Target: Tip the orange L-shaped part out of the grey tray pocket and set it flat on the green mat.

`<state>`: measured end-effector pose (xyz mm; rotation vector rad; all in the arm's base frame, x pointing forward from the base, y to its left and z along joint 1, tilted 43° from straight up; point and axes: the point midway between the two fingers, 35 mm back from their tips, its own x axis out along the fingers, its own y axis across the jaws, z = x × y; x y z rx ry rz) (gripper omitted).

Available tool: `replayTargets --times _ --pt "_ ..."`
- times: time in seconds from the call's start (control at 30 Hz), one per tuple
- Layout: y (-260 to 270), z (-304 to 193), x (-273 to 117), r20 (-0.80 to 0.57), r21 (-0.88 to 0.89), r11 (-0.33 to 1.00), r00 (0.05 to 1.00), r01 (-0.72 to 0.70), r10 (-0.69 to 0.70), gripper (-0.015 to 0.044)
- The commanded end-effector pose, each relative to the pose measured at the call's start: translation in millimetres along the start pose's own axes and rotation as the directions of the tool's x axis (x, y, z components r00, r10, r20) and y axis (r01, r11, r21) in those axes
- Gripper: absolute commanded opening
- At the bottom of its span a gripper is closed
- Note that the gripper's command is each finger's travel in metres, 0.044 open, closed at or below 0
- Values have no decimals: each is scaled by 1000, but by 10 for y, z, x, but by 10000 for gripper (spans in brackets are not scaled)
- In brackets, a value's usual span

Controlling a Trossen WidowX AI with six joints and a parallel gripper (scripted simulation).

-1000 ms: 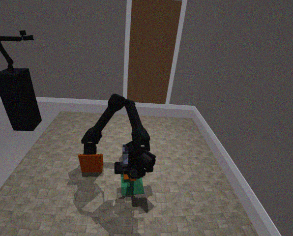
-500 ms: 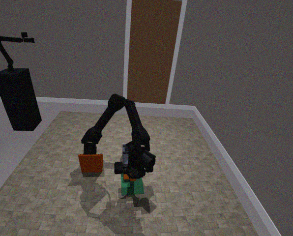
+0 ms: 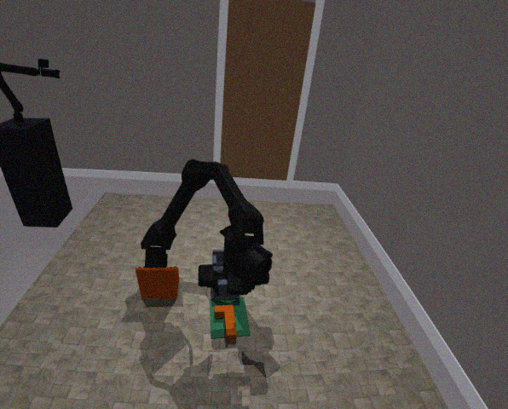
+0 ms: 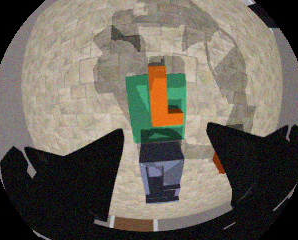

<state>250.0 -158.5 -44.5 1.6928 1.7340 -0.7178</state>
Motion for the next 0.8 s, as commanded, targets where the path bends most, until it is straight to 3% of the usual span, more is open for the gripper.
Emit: replayTargets --times 0.0,0.77 --pt "-12 -20 -235 6 -6 1000 1000 0 0 400" --pt "3 -6 -184 10 -2 1000 1000 -11 11 400"
